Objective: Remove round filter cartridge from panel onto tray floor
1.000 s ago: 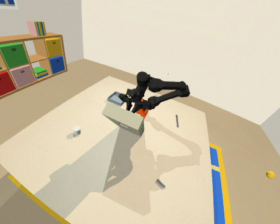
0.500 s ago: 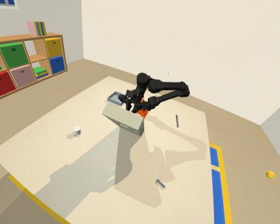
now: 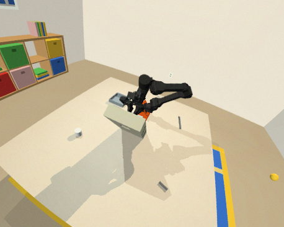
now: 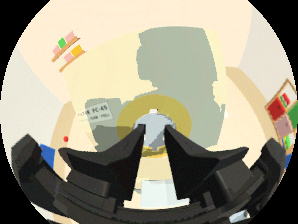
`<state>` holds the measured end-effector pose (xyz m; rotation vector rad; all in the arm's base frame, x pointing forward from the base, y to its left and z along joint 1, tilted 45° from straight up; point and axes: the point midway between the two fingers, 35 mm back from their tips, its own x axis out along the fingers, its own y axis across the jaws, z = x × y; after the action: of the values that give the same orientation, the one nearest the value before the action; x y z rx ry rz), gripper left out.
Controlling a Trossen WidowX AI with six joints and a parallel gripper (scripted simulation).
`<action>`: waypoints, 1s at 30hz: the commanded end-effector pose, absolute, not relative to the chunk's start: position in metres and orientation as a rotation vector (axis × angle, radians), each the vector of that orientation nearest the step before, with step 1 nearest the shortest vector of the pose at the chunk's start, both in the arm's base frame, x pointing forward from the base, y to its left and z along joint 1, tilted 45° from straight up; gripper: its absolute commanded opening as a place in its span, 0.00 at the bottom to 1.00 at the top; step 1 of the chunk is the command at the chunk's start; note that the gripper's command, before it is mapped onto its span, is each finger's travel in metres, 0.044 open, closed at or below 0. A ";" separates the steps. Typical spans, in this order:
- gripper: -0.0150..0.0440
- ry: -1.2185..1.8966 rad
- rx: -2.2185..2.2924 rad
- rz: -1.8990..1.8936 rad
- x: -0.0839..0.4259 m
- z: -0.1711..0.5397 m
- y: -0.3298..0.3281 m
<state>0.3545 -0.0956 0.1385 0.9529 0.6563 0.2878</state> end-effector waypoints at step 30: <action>0.25 0.569 0.532 0.410 0.359 0.136 -0.092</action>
<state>0.3551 -0.0958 0.1385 0.6612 0.5881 0.3766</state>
